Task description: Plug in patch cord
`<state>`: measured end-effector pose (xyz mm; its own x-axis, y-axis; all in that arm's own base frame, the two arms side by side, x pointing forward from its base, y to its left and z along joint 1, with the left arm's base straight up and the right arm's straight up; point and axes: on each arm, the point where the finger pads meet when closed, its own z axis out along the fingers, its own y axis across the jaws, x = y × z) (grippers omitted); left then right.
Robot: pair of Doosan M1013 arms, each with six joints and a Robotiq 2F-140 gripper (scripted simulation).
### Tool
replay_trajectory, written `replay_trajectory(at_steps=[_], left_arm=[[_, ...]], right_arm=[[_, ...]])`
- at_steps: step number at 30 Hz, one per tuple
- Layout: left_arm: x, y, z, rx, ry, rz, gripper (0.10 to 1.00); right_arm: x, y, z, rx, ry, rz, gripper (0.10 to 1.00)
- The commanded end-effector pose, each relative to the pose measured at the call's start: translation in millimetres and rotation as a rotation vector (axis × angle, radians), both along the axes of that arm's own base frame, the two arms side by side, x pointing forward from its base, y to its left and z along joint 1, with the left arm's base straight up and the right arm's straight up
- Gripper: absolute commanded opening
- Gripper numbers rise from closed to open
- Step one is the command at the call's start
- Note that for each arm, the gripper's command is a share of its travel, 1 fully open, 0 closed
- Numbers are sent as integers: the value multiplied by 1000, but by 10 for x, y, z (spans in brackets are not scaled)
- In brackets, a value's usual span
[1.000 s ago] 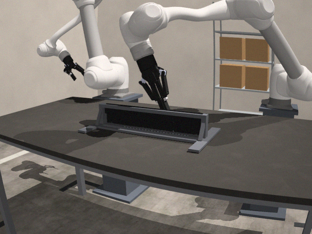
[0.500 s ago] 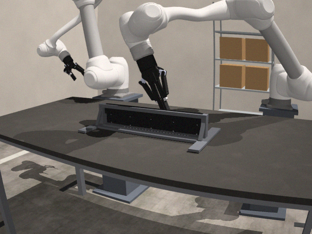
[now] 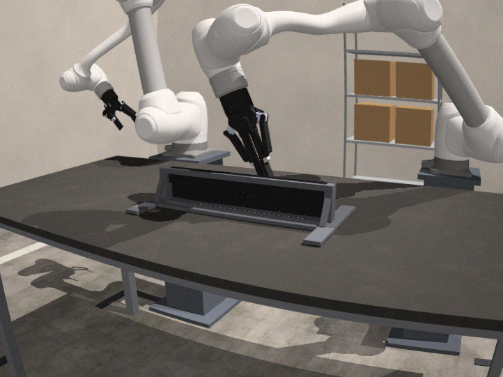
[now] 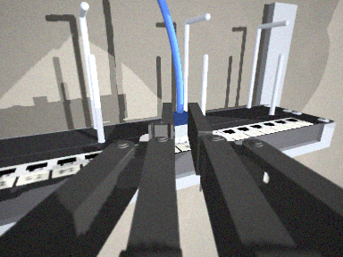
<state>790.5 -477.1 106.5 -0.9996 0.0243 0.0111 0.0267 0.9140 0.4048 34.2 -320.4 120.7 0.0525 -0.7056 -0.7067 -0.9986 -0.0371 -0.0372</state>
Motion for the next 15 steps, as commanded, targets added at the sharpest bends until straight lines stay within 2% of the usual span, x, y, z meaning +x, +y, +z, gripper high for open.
replay_trajectory(at_steps=[1, 15], left_arm=[[6, -1, 18, -1, -3, 0, 99], [25, -2, 19, -1, 2, 1, 99]], right_arm=[[1, -2, 3, -1, 0, 0, 1000], [1, -2, 3, -1, 0, 0, 1000]])
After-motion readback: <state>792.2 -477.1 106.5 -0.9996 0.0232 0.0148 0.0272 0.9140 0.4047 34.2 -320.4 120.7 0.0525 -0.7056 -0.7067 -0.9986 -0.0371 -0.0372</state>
